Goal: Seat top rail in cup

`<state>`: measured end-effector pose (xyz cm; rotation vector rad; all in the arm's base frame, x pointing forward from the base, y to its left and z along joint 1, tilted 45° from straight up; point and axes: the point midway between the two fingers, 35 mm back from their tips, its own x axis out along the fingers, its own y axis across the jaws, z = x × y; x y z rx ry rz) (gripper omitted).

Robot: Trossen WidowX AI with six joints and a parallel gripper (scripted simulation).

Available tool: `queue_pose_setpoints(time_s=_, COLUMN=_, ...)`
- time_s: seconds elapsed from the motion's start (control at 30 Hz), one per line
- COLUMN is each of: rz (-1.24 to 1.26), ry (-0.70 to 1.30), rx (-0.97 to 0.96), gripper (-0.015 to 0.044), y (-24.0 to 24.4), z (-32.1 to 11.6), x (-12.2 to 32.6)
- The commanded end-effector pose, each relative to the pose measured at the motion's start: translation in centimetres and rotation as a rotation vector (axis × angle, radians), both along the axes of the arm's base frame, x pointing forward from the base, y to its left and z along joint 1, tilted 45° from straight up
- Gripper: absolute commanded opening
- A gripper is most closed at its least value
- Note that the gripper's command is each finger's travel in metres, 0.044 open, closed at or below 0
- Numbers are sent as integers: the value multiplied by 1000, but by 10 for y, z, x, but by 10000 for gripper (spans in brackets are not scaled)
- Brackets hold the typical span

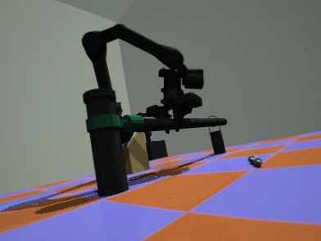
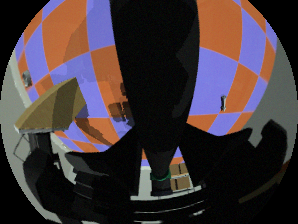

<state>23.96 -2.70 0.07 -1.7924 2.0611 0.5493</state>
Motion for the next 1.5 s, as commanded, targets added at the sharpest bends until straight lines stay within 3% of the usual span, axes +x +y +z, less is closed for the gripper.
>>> queue_pose_setpoints(time_s=0.0, rz=3, ry=2, rx=-5, gripper=0, y=0, z=2, x=1)
queue_pose_setpoints(time_s=1.47, rz=5, ry=4, rx=-8, gripper=0, y=-1, z=6, x=3)
